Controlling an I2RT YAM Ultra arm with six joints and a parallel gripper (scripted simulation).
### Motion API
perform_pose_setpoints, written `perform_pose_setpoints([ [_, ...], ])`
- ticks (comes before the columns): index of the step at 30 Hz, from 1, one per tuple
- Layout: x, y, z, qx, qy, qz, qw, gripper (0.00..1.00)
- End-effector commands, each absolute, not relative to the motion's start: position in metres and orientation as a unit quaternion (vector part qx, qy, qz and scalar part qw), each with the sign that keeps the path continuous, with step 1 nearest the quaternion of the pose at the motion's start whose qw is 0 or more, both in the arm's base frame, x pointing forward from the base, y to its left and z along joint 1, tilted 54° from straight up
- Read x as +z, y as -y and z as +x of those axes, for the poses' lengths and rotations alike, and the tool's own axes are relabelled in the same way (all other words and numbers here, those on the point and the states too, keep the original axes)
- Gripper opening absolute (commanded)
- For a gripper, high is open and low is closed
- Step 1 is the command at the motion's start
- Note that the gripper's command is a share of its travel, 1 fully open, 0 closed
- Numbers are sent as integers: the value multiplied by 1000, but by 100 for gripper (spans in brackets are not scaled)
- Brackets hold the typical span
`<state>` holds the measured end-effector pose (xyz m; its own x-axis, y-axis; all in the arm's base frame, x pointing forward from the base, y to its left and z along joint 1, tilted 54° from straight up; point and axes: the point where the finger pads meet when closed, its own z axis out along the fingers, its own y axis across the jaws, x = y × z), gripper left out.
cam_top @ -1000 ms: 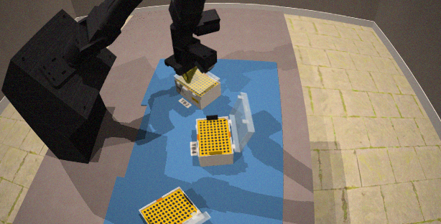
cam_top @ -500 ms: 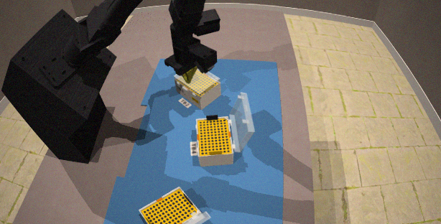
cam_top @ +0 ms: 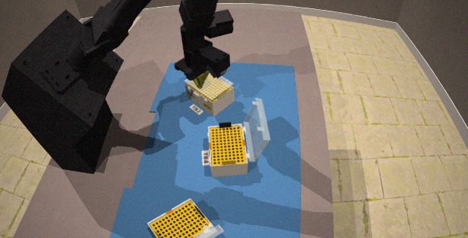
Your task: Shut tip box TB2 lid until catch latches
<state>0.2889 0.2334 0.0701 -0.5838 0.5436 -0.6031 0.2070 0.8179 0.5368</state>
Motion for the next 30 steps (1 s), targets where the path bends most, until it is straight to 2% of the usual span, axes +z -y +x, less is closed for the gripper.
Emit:
perform_pose_setpoints([
  [1, 71, -236, 291, 218, -862, 219, 401, 0],
  [30, 97, -227, 256, 218, -862, 219, 401, 0],
])
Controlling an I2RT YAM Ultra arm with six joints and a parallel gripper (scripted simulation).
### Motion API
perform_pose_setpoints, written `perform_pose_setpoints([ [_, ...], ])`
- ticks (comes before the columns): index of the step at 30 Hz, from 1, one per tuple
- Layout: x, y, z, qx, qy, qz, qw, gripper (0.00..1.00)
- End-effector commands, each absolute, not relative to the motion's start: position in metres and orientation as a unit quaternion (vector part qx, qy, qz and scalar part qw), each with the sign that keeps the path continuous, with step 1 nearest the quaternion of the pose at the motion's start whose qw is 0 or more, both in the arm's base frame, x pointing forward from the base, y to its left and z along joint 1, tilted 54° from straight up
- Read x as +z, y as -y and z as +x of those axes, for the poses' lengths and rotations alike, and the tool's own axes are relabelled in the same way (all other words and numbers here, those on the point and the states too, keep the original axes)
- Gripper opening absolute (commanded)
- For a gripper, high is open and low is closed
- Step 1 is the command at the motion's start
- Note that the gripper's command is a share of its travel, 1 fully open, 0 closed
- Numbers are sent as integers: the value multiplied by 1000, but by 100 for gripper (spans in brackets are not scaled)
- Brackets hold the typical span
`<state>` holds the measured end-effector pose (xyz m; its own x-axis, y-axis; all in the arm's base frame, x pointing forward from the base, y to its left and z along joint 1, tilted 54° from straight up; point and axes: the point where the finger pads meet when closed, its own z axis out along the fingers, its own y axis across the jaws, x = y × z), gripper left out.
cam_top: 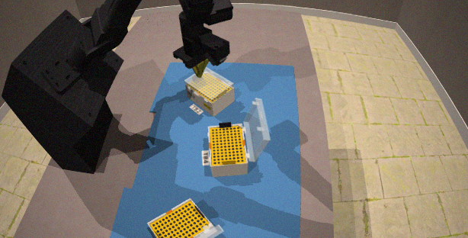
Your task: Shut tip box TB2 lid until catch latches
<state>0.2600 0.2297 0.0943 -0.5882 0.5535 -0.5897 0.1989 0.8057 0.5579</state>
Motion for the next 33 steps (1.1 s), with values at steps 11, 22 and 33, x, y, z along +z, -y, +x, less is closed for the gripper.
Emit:
perform_pose_setpoints([
  [11, 102, -225, 249, 218, -862, 219, 401, 0],
  [22, 102, -225, 249, 218, -862, 219, 401, 0],
  [33, 102, -225, 249, 218, -862, 219, 401, 0],
])
